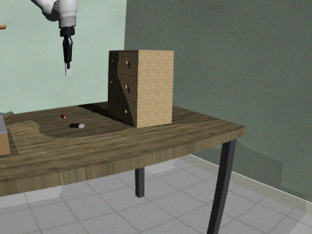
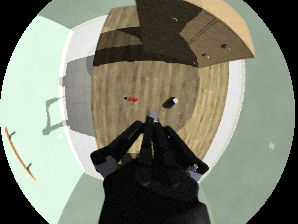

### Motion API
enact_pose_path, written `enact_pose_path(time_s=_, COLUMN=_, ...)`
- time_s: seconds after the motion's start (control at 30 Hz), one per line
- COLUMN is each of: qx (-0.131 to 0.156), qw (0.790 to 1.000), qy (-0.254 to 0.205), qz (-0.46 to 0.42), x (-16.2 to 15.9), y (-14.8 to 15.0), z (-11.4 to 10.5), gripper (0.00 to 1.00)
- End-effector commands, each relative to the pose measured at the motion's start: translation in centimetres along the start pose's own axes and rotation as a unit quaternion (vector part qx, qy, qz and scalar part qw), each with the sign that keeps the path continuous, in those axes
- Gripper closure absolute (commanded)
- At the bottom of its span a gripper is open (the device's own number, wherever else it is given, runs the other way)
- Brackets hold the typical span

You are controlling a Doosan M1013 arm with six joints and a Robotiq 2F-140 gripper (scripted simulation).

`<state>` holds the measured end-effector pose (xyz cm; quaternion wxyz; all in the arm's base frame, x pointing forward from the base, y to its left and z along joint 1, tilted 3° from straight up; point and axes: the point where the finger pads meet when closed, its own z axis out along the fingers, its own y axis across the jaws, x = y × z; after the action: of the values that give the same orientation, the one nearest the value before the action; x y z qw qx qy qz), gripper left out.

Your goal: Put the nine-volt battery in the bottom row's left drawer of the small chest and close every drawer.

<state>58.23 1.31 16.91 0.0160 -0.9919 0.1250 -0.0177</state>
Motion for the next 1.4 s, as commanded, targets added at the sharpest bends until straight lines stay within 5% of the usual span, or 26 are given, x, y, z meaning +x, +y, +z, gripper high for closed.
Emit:
enact_pose_path(time_s=0.0, qx=0.000, qw=1.000, qy=-0.013, qz=0.000, x=-0.14, y=0.10, z=-0.11, gripper=1.00)
enact_pose_path(time_s=0.93, qx=0.000, qw=0.999, qy=-0.037, qz=0.000, x=-0.51, y=0.10, z=-0.53, gripper=1.00)
enact_pose_path(time_s=0.97, qx=0.000, qw=0.999, qy=-0.037, qz=0.000, x=-0.51, y=0.10, z=-0.53, gripper=0.00)
enact_pose_path(time_s=1.37, qx=0.000, qw=0.999, qy=-0.037, qz=0.000, x=-0.51, y=0.10, z=-0.53, gripper=0.00)
